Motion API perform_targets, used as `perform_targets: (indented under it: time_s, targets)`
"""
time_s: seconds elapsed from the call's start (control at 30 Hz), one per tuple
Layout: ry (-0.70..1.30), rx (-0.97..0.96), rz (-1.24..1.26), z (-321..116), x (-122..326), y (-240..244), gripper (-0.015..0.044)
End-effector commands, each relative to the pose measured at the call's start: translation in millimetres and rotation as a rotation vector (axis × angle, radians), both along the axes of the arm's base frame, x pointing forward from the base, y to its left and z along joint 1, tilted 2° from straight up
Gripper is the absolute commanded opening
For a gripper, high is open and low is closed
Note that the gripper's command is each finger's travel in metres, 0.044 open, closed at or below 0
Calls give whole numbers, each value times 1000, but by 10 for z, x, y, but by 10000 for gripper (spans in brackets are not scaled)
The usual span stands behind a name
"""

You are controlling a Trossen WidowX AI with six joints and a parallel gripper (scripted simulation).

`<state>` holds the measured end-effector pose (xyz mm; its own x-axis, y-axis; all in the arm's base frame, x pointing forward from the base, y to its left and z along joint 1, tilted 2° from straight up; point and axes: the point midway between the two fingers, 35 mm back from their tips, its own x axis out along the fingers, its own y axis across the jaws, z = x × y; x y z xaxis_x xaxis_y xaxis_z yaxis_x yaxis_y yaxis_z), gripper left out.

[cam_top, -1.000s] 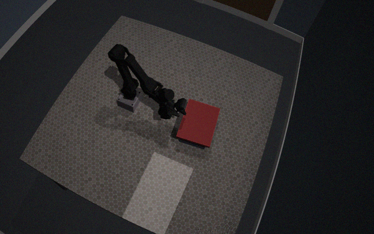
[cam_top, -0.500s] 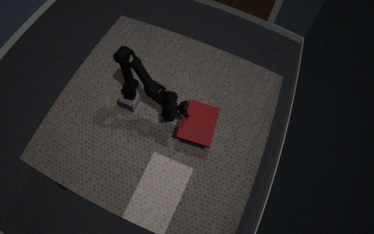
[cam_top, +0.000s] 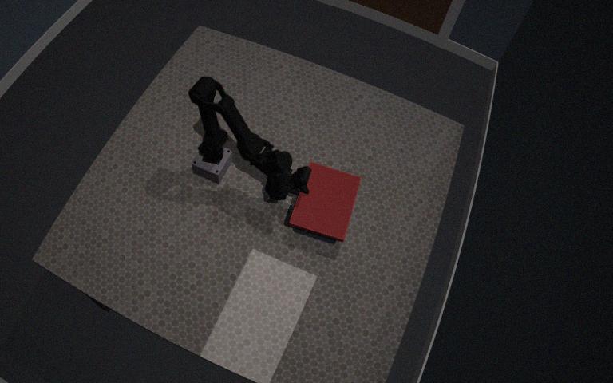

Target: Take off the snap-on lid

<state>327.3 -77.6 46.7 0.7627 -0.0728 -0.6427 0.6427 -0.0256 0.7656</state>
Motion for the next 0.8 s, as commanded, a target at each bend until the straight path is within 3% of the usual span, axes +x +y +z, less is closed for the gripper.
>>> perform_targets:
  time_s: [0.0, 0.13, 0.3, 0.77]
  targets:
    - [4, 1, -5, -15, 2, -7, 142]
    - [4, 1, -5, -15, 2, -7, 115]
    - [4, 1, -5, -15, 2, -7, 0]
    - [5, 1, -1, 7, -12, 2, 0]
